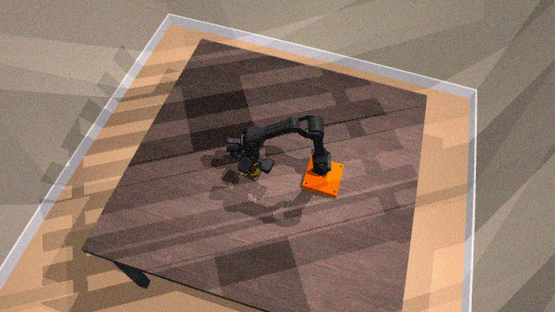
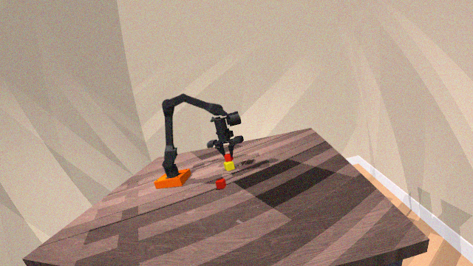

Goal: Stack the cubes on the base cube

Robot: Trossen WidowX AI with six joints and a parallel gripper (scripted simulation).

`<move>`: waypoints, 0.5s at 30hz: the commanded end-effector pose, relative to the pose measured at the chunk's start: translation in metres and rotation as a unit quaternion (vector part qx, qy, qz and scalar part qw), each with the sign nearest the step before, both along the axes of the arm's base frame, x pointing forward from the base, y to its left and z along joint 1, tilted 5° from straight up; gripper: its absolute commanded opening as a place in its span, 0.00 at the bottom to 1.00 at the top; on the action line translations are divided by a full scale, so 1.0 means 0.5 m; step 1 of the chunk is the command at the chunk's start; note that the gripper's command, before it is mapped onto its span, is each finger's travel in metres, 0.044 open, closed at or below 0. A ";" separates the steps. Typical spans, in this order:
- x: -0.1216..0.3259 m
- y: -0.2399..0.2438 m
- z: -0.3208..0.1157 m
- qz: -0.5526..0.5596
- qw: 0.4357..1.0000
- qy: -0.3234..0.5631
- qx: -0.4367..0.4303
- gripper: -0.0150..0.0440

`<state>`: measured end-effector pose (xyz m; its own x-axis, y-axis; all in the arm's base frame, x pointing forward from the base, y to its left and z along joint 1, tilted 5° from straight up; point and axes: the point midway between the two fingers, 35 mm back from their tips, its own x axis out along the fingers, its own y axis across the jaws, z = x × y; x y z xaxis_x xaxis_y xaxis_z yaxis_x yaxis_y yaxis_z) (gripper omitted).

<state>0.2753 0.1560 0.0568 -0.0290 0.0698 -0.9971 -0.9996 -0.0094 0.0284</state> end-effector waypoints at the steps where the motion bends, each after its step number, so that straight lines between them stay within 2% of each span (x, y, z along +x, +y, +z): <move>1: 0.000 0.001 -0.001 0.000 1.000 0.001 0.002 0.57; 2: 0.000 0.001 -0.001 0.000 1.000 0.001 0.002 0.60; 15: 0.001 -0.002 0.032 0.000 1.000 0.000 0.000 0.60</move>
